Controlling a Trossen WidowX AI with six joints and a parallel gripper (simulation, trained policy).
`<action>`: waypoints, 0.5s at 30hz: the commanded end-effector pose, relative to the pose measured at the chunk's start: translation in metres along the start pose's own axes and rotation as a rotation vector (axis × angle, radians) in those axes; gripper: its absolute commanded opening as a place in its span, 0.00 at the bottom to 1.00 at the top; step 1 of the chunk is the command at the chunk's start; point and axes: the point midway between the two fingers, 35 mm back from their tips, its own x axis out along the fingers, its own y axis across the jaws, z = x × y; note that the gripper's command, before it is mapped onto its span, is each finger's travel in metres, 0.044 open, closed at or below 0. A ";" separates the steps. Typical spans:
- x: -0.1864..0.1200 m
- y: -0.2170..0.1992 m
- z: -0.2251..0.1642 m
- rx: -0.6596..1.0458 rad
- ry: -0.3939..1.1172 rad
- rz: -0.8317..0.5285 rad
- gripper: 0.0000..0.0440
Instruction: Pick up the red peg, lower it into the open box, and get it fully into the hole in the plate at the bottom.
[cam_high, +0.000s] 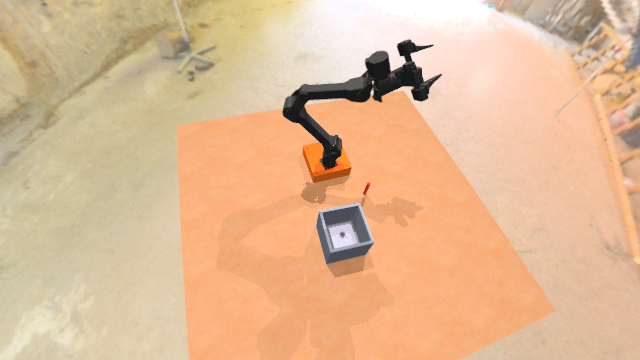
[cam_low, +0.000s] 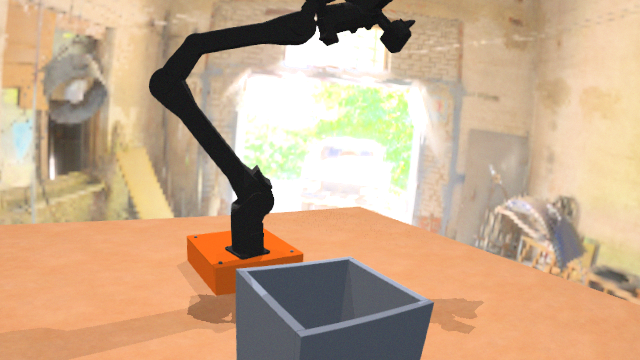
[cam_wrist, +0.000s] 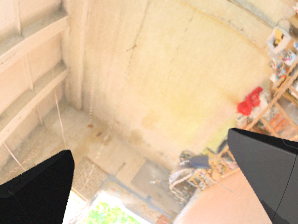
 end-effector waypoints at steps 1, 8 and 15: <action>0.001 -0.028 0.007 0.063 -0.017 -0.118 1.00; -0.006 -0.082 0.017 0.176 -0.052 -0.333 1.00; -0.024 -0.134 0.025 0.290 -0.099 -0.545 1.00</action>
